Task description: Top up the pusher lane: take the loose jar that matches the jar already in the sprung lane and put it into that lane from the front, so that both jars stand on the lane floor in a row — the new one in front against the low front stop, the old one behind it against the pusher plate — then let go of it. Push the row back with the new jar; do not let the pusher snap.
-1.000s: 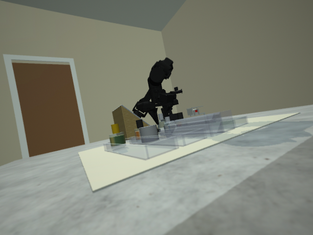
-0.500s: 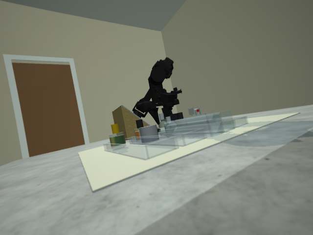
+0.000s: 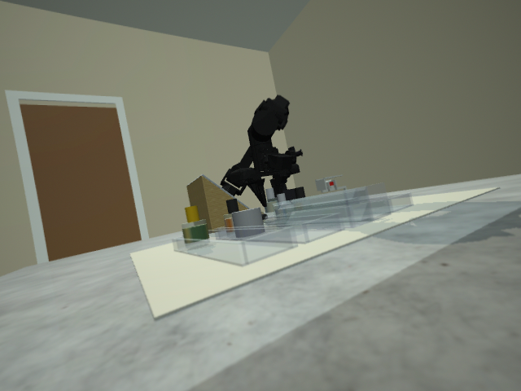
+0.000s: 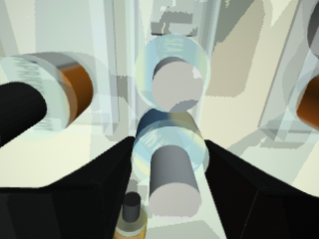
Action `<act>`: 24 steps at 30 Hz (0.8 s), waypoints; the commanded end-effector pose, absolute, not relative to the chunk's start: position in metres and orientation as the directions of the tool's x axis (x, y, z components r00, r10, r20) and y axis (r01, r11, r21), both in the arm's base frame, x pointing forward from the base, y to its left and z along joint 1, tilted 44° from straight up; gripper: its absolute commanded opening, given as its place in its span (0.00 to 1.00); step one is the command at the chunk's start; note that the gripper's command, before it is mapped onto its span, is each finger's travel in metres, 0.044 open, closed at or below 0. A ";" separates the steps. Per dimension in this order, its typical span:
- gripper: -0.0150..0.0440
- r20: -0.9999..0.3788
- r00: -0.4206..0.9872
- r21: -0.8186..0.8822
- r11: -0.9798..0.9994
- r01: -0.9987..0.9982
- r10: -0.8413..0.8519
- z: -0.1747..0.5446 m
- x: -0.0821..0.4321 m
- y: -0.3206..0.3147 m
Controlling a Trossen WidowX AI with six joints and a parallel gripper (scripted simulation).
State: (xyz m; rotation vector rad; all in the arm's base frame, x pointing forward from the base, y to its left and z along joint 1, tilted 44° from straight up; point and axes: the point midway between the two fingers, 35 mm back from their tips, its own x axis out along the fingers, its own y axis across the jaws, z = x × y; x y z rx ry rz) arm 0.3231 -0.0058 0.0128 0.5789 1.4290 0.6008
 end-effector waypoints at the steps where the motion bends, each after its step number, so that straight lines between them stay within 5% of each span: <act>1: 0.25 -0.720 0.069 0.689 0.723 -0.041 0.690 0.016 0.331 -0.007; 24: 0.25 -0.720 0.069 0.689 0.723 -0.042 0.690 0.019 0.339 -0.008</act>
